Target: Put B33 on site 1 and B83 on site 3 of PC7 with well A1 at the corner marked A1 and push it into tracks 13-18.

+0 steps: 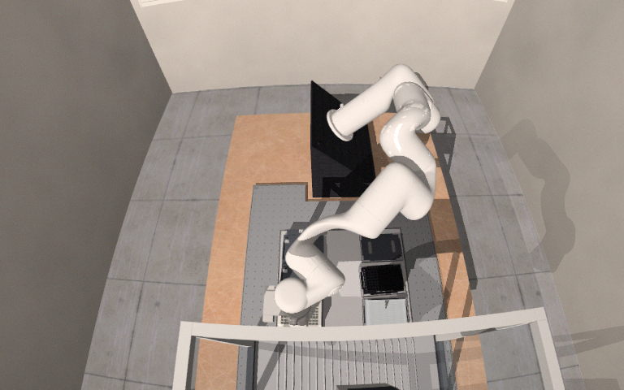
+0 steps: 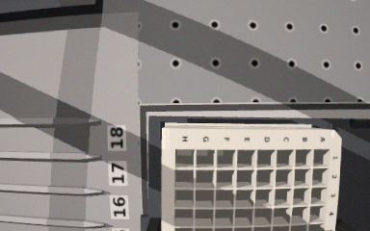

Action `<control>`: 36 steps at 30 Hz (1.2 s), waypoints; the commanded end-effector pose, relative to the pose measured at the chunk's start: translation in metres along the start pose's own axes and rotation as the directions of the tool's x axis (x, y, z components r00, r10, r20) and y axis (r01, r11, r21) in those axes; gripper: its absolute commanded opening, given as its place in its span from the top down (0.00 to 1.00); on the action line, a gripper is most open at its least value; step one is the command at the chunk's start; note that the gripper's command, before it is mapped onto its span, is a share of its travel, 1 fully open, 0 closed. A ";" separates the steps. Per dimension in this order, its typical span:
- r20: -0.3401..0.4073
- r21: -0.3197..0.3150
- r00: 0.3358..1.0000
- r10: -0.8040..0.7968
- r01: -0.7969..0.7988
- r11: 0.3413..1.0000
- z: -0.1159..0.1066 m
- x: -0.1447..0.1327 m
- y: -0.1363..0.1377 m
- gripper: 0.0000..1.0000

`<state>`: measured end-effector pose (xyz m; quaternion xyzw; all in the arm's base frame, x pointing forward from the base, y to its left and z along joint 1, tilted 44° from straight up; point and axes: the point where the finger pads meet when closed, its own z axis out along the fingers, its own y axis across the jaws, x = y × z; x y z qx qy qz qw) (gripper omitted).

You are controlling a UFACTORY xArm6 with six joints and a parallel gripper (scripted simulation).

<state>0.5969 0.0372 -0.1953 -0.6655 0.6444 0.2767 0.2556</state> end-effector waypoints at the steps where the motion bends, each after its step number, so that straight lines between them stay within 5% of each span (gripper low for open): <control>1: -0.001 0.005 1.000 -0.001 0.001 1.000 -0.002 0.000 -0.002 1.00; 11: -0.001 0.005 1.000 -0.001 0.001 1.000 -0.002 0.000 -0.002 1.00; 12: -0.001 0.005 1.000 -0.001 0.001 1.000 -0.002 0.000 -0.002 0.00; 36: -0.001 0.005 1.000 -0.001 0.001 1.000 -0.002 0.000 -0.002 0.00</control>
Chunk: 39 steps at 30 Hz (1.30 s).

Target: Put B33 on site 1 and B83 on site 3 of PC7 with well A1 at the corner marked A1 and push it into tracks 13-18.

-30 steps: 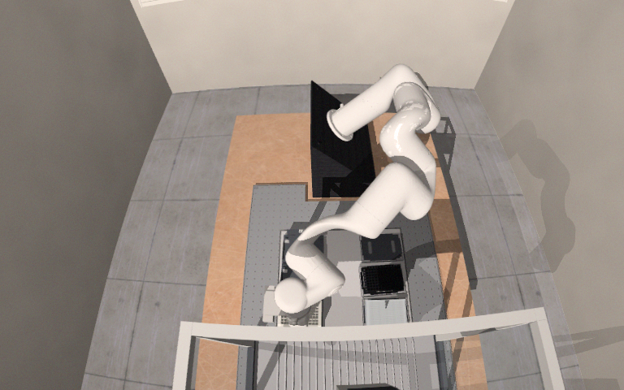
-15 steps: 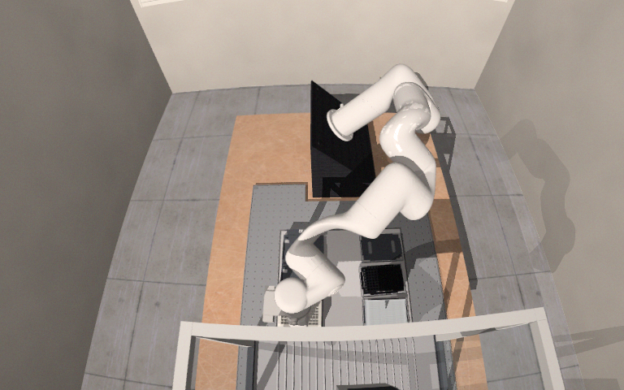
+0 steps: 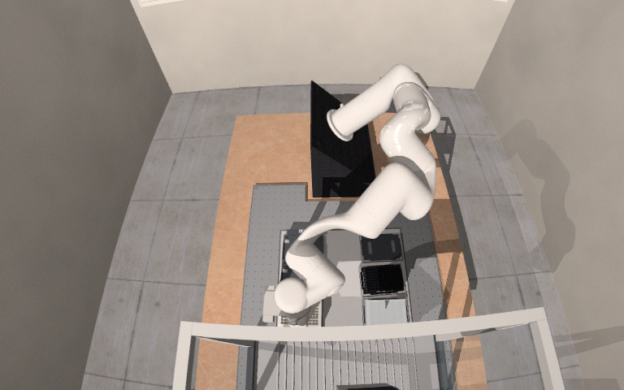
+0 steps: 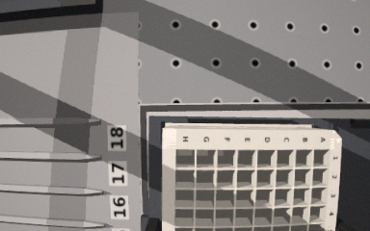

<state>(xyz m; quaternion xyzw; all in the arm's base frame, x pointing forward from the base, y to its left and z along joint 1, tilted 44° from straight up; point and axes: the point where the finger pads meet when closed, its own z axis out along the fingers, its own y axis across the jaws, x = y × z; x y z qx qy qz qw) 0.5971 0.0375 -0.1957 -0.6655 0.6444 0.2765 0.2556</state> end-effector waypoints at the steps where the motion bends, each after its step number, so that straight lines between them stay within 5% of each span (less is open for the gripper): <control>1: -0.001 0.004 1.000 -0.001 0.001 1.000 -0.002 0.000 -0.002 0.00; 39: -0.002 0.004 1.000 -0.001 0.001 1.000 -0.044 0.000 -0.002 0.00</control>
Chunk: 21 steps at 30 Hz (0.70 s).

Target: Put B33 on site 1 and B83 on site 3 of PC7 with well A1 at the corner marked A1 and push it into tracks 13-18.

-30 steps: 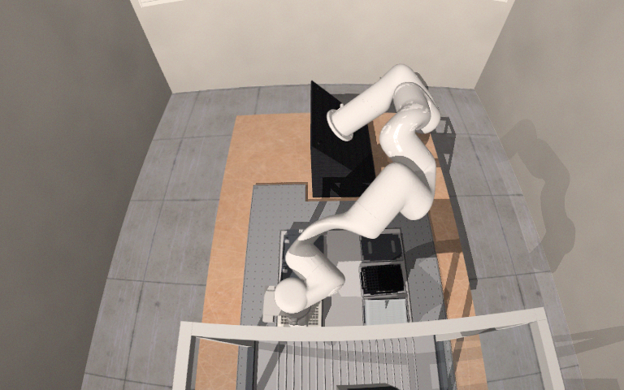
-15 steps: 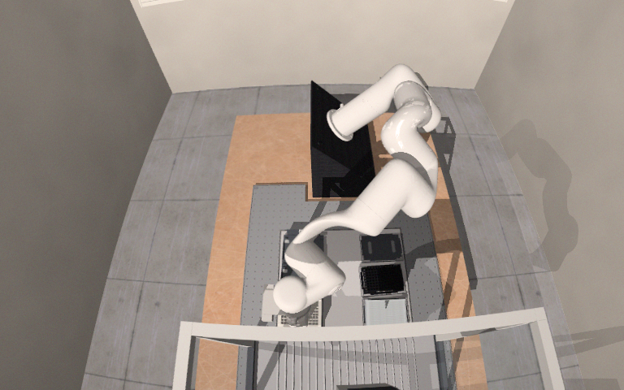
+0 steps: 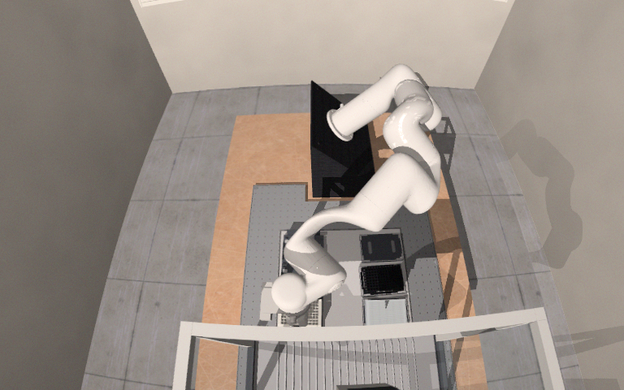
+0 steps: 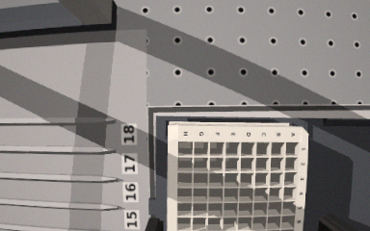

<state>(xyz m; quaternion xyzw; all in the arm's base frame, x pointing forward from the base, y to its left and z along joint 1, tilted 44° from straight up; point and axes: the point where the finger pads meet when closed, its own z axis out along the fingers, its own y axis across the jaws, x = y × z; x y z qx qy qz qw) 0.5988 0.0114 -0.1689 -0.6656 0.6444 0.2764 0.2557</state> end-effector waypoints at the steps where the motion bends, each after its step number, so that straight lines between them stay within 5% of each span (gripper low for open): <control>1: -0.001 0.004 1.000 -0.001 0.001 1.000 -0.008 0.000 -0.001 0.00; 21: -0.002 0.004 1.000 -0.001 0.001 1.000 -0.038 0.000 -0.001 0.00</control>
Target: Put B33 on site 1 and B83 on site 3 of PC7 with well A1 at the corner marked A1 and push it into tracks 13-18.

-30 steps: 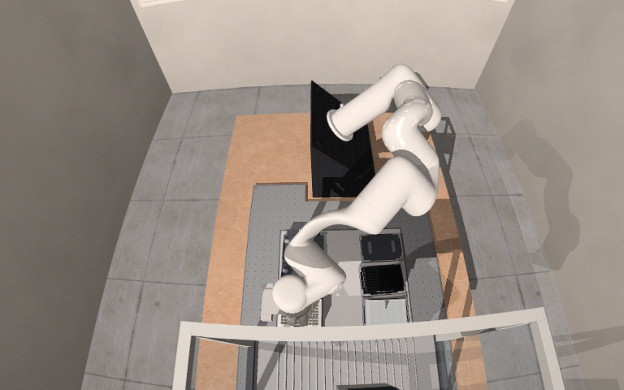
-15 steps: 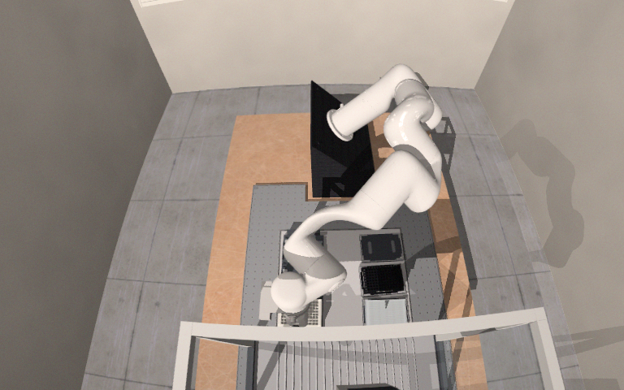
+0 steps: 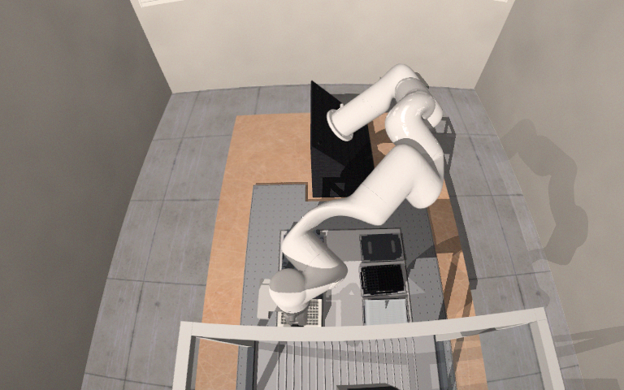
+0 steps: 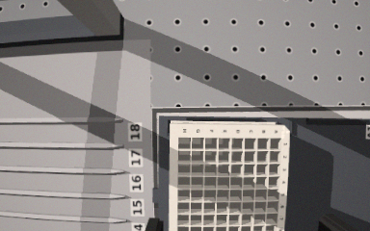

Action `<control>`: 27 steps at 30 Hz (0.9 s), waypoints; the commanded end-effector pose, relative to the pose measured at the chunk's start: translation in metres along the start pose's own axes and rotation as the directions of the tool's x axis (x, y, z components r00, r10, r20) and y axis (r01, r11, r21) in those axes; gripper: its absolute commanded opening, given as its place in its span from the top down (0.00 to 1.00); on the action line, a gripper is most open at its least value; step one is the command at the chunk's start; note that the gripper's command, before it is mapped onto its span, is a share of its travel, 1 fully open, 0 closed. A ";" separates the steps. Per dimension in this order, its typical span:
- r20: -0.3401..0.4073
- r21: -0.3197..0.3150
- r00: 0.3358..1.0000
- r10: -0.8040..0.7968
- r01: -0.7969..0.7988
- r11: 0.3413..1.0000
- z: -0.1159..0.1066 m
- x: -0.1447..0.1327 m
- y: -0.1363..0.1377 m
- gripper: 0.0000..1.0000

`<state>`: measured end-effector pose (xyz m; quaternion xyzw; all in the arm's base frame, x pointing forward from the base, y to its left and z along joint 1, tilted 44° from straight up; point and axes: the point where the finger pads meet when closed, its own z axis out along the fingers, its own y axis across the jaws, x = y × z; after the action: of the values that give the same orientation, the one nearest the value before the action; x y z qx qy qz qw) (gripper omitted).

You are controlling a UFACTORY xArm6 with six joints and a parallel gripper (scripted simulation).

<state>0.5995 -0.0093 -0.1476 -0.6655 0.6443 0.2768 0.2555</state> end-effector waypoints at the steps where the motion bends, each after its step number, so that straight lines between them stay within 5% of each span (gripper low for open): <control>1: -0.002 0.005 1.000 -0.001 0.001 1.000 -0.010 0.000 -0.002 0.00; 27: -0.002 0.005 1.000 -0.001 0.001 1.000 -0.049 0.000 -0.002 0.00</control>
<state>0.6013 -0.0383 -0.1178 -0.6655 0.6444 0.2765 0.2556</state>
